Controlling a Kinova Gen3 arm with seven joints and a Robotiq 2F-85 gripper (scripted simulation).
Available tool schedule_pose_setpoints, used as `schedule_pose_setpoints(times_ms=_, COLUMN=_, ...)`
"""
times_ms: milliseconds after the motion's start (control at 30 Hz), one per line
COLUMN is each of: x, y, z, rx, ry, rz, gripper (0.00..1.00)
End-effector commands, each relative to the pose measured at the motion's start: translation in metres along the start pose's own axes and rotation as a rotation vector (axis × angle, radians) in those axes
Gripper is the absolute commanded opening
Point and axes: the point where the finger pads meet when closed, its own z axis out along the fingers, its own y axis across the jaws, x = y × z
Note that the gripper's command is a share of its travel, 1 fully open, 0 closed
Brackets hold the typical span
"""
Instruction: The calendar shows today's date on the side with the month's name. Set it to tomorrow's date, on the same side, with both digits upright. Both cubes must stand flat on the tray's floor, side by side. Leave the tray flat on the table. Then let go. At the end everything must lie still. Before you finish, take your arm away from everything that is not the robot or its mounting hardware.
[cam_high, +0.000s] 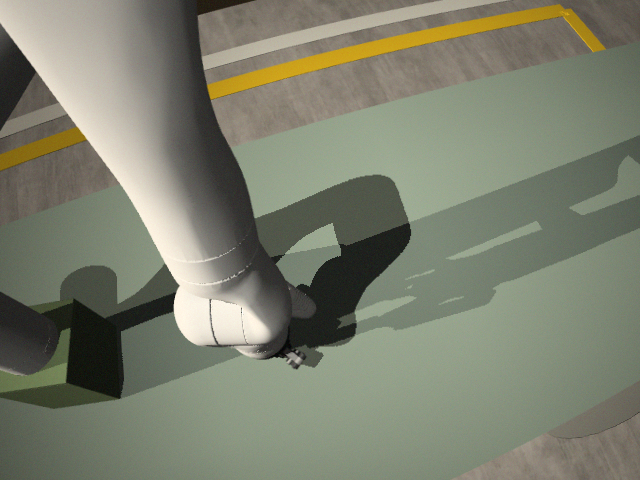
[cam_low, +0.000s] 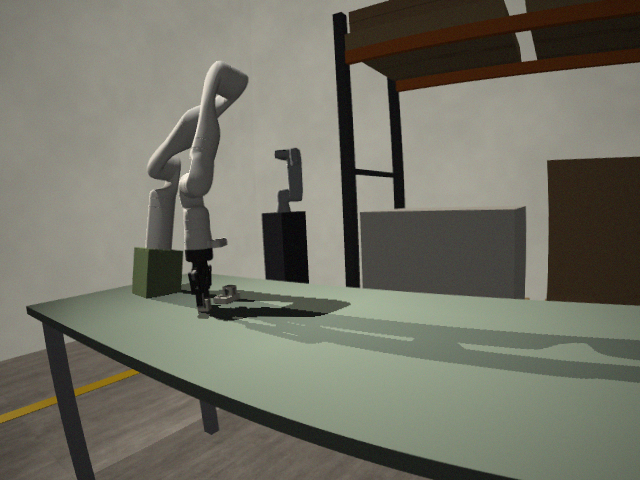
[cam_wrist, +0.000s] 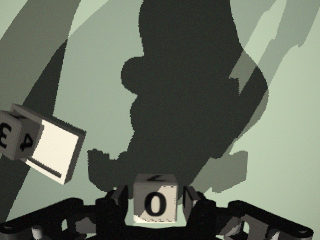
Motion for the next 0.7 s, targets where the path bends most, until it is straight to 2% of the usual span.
schedule_pose_setpoints(times_ms=0, x=0.0, y=0.0019, z=0.0006, rx=-0.004, ry=0.0, rz=0.001, gripper=0.48)
schedule_pose_setpoints(times_ms=200, x=0.0, y=0.0019, z=0.0006, rx=-0.004, ry=0.0, rz=0.001, gripper=0.48)
schedule_pose_setpoints(times_ms=233, x=0.0, y=0.0019, z=0.0006, rx=-0.004, ry=0.0, rz=0.001, gripper=0.28)
schedule_pose_setpoints(times_ms=667, x=0.0, y=0.0019, z=0.0006, rx=-0.004, ry=0.0, rz=0.001, gripper=0.28)
